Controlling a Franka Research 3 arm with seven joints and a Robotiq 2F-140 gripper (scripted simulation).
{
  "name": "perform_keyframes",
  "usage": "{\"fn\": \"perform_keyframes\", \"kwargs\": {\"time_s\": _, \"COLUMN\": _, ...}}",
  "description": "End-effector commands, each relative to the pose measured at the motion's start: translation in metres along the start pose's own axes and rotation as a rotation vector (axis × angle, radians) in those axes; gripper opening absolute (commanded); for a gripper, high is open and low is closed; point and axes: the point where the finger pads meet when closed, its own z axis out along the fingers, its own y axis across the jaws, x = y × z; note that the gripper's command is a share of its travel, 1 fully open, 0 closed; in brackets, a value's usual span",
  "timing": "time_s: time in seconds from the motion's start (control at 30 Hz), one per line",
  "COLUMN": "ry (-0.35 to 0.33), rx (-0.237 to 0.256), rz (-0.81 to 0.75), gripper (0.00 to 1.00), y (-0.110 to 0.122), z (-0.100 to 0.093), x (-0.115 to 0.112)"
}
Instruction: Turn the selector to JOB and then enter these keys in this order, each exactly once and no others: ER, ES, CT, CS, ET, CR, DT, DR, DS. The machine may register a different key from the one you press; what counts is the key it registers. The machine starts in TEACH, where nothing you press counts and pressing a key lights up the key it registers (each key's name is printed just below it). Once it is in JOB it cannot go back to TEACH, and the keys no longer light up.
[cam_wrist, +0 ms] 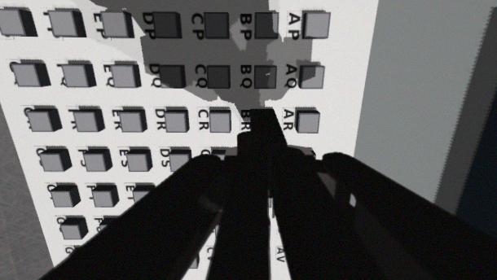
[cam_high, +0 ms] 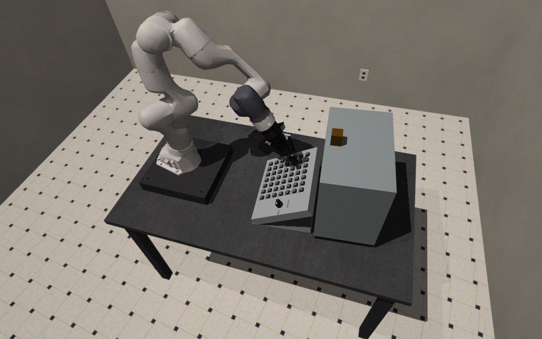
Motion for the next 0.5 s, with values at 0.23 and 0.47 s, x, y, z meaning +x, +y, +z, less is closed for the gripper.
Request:
{"fn": "perform_keyframes", "kwargs": {"time_s": 0.23, "ry": -0.007, "rx": -0.006, "rz": 0.012, "gripper": 0.10, "y": 0.0027, "z": 0.0118, "x": -0.0021}}
{"fn": "perform_keyframes", "kwargs": {"time_s": 0.47, "ry": -0.007, "rx": -0.006, "rz": 0.012, "gripper": 0.10, "y": 0.0027, "z": 0.0122, "x": -0.0021}}
